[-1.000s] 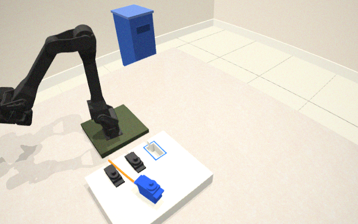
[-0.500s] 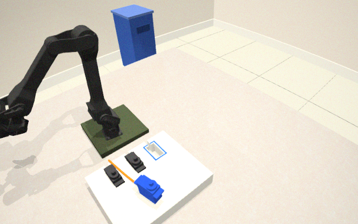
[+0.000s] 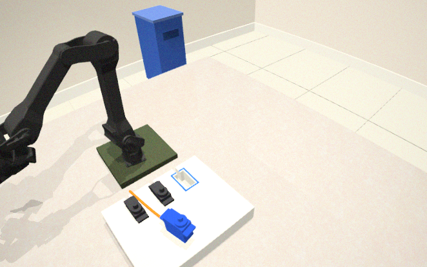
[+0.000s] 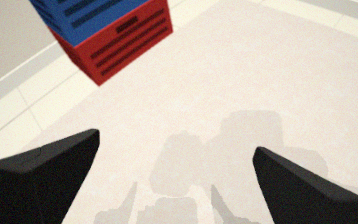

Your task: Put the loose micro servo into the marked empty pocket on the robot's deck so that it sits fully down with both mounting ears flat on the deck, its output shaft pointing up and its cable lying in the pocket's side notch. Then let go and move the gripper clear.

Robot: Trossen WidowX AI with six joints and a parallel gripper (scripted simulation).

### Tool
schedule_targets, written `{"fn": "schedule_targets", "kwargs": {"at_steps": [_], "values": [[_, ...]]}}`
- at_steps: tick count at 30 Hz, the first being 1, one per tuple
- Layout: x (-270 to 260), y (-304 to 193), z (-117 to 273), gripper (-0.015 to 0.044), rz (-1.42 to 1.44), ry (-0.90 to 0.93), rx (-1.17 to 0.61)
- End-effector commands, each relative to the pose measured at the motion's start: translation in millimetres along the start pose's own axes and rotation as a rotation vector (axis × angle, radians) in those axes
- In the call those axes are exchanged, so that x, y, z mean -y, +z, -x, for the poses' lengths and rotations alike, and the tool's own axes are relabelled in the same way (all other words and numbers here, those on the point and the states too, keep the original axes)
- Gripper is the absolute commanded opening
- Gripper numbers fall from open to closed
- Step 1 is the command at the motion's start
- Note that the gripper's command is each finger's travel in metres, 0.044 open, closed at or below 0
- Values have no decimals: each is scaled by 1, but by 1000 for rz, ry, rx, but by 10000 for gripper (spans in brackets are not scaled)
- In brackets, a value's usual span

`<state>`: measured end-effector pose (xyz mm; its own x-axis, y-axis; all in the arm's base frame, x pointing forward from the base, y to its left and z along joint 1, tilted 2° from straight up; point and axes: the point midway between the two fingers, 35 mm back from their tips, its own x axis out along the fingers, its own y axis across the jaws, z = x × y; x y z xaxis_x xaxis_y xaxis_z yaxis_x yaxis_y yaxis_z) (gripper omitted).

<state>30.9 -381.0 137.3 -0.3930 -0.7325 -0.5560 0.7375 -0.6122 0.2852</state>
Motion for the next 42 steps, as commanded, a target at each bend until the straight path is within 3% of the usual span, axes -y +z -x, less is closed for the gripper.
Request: {"fn": "schedule_targets", "kwargs": {"at_steps": [1, 18, 42], "values": [[-19, -11, 11, 440, 90, 51, -45], [-67, -73, 66, 440, 500, 233, -220], [-92, -166, 181, 440, 1183, 562, -436]]}}
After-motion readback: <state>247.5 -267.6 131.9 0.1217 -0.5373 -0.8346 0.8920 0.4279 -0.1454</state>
